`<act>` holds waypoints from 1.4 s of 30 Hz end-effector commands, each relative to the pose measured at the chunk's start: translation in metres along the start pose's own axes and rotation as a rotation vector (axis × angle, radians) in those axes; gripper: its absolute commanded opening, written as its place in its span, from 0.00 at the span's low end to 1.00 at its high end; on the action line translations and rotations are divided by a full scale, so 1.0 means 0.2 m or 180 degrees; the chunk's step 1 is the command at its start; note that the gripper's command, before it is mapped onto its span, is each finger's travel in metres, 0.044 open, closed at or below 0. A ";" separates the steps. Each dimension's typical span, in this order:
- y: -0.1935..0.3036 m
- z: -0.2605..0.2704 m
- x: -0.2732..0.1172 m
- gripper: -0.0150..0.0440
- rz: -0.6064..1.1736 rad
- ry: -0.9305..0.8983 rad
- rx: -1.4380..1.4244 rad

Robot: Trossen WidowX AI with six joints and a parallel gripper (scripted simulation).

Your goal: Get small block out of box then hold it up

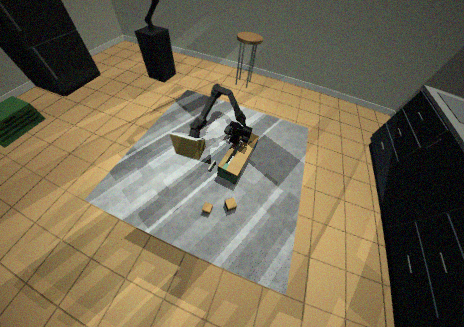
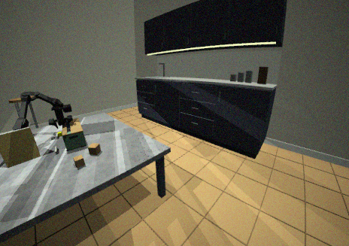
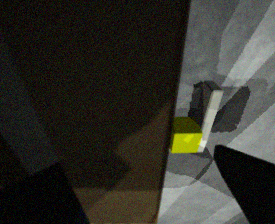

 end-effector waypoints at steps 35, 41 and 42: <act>0.28 -0.08 -0.25 0.74 -0.0915 0.0972 -0.7738; 0.31 -0.09 -0.24 0.74 -0.0938 0.1383 -0.9022; 0.32 -0.10 -0.24 0.74 -0.0937 0.1461 -0.9233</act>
Point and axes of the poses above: the point midway between the two fingers, 35 mm back from their tips, its own x axis out along the fingers, its own z axis across the jaws, y = z × x, the point moved 2 cm from there along -x, back along the fingers, and after that the axes turned 11 degrees about -x, right-handed, at the moved point
